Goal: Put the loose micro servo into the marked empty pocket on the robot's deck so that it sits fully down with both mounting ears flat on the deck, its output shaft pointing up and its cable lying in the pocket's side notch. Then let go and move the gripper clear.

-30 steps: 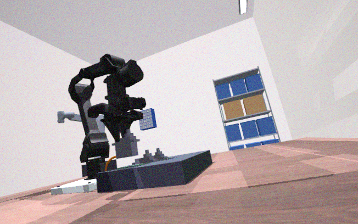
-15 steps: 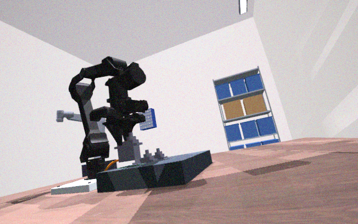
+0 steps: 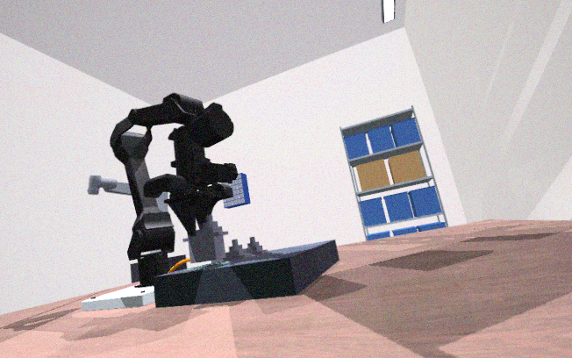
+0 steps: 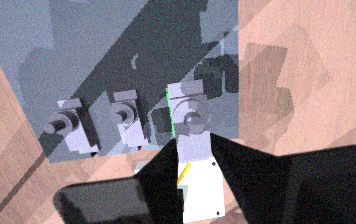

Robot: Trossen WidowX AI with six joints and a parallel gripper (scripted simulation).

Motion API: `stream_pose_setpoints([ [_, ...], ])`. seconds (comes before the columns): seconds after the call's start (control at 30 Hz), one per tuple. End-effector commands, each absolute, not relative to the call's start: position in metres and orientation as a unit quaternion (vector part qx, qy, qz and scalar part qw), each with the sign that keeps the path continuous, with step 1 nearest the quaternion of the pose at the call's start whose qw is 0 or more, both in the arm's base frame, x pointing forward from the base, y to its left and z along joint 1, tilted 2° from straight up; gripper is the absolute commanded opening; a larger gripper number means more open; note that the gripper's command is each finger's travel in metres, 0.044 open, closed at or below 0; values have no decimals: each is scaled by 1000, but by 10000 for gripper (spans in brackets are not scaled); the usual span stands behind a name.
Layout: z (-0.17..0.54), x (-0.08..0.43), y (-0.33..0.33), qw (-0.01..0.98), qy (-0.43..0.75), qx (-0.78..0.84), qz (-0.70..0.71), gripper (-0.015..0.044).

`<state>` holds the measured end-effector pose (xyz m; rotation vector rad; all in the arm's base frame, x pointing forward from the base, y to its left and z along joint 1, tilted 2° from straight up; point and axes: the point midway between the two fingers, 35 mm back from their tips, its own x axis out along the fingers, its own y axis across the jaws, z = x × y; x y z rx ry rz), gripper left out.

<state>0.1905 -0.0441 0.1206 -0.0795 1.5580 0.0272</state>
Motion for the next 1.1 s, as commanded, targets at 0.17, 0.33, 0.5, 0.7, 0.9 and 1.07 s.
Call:
stream_pose_setpoints([
  [0.17, 114, 191, -45, 711, 702, -36, 10, 0],
  [0.33, 110, 191, -45, 711, 702, -36, 10, 0],
  [0.5, 106, 191, -45, 711, 702, -36, 10, 0],
  [0.7, 102, 191, -45, 711, 702, -36, 10, 0],
  [0.9, 97, 191, -45, 711, 702, -36, 10, 0],
  [1.07, 93, 191, -46, 711, 702, -36, 10, 0],
])
